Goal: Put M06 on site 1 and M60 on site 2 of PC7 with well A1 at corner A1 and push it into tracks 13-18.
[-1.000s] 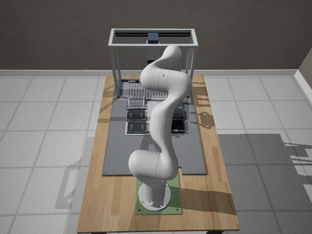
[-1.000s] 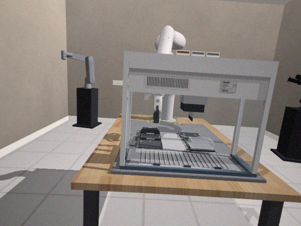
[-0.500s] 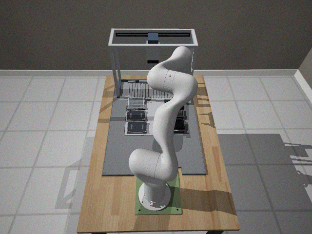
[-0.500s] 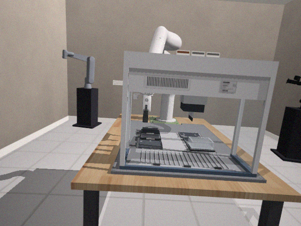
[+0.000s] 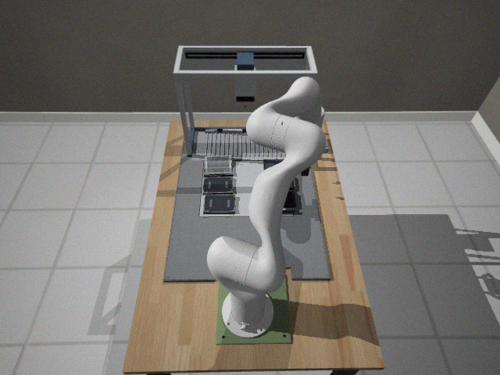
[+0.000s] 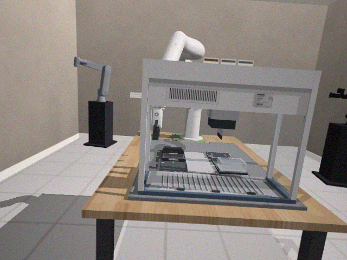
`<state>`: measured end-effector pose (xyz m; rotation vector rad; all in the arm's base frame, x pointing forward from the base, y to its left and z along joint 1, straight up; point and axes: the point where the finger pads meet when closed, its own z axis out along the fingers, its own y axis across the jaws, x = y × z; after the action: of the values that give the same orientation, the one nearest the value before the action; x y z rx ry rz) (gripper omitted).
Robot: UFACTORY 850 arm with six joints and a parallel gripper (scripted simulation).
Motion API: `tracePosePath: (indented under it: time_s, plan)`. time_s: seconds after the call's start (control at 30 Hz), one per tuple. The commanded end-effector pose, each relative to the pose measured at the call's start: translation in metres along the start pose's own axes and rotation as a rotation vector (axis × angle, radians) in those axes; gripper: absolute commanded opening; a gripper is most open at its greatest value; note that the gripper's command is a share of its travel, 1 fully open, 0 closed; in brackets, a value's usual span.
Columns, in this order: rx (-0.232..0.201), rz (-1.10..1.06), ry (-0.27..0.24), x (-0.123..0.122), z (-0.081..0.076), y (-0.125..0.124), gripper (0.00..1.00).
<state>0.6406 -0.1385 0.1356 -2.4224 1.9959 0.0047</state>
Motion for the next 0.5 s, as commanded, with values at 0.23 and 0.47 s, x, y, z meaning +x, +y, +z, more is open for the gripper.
tracePosePath:
  time_s: [0.23, 0.47]
  plan:
    - [0.002, -0.001, 0.000, 0.0025, -0.0014, -0.0014, 1.00]
    - [0.002, -0.001, 0.000, 0.0025, 0.0035, -0.0014, 1.00]
